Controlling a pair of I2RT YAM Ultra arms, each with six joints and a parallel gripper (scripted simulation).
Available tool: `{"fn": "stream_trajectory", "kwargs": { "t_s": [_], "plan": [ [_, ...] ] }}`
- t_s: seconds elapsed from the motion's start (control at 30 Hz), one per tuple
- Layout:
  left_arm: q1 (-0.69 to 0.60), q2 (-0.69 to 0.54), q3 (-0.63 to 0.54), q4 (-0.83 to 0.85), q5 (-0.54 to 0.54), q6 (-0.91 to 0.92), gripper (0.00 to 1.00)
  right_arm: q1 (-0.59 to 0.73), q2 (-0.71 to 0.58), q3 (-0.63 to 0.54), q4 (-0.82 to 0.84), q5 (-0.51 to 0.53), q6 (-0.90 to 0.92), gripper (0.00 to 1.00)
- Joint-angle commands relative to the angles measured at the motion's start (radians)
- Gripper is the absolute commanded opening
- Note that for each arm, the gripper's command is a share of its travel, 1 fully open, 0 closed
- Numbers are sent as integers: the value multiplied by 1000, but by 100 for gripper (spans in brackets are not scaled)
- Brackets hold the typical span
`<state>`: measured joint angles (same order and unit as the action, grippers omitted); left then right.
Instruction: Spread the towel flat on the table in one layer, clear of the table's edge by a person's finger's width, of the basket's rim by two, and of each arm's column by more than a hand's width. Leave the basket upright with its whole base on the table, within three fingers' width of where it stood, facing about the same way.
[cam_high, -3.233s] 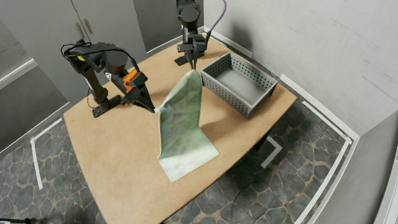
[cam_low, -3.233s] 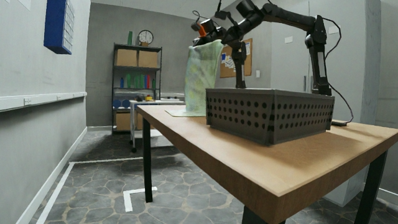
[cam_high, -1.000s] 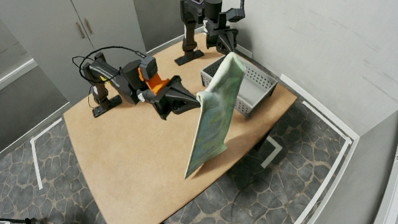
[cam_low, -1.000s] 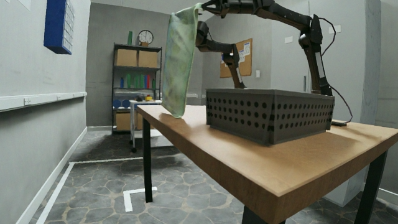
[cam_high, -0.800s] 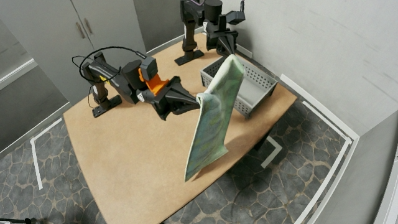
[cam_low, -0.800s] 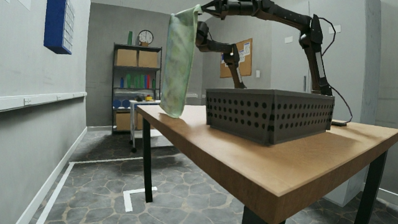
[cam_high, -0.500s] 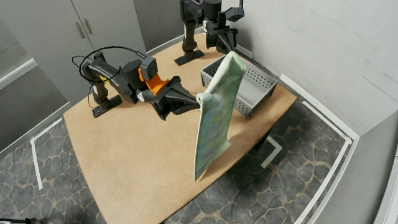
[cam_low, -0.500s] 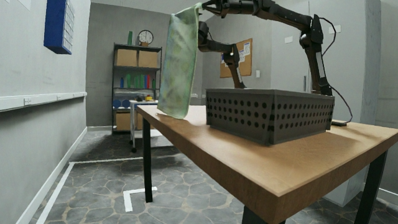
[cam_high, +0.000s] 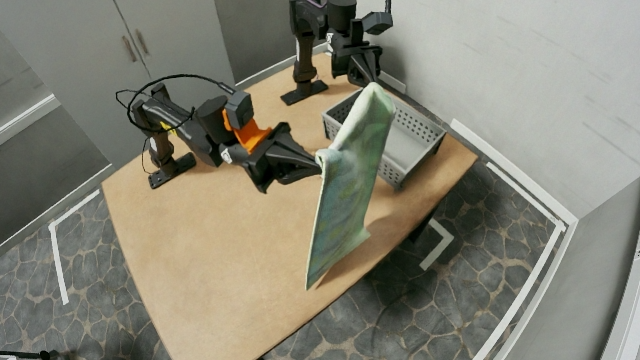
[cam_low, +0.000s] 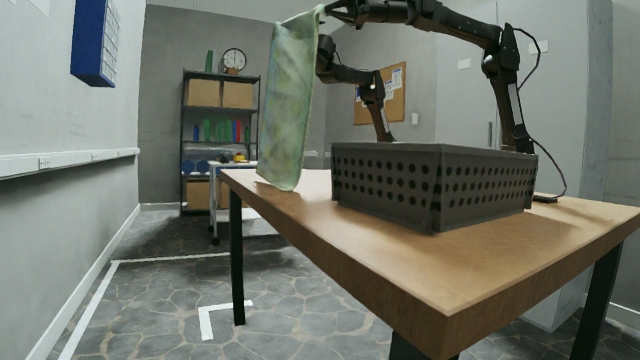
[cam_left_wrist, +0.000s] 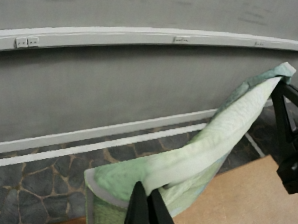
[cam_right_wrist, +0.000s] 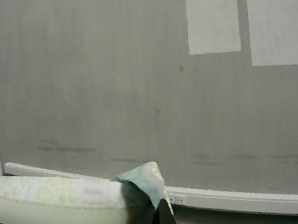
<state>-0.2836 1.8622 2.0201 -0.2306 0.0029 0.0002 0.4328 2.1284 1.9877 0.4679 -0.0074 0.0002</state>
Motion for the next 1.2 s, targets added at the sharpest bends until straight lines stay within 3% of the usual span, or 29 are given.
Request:
{"fn": "stream_trajectory", "kwargs": {
  "t_s": [0.0, 0.77, 0.8, 0.93, 0.97, 1.03, 1.1, 1.17],
  "plan": [
    [10, -31, 3, 2, -14, -2, 0, -1, -38, 10, -9, 14, 2, 0],
    [10, -31, 3, 2, -14, -2, 0, -1, -38, 10, -9, 14, 2, 0],
    [-22, 12, -66, 109, -13, -1, 0, -25, -1, 1, 31, 14, 1, 0],
    [-17, 16, -67, 121, -14, -1, 0, -25, -1, 1, 31, 14, 1, 0],
    [-46, 50, -86, 231, -13, -2, 0, -59, -24, -13, -2, 16, 1, 0],
    [-45, 54, -45, 247, -7, -2, 0, -60, -23, -13, 3, 15, 1, 0],
    [-68, 94, -126, 413, -1, -1, 0, -95, -15, -10, 16, 16, 1, 0],
    [-77, 128, -131, 505, -2, -1, 0, -112, -3, -6, 32, 15, 1, 0]
  ]
}}
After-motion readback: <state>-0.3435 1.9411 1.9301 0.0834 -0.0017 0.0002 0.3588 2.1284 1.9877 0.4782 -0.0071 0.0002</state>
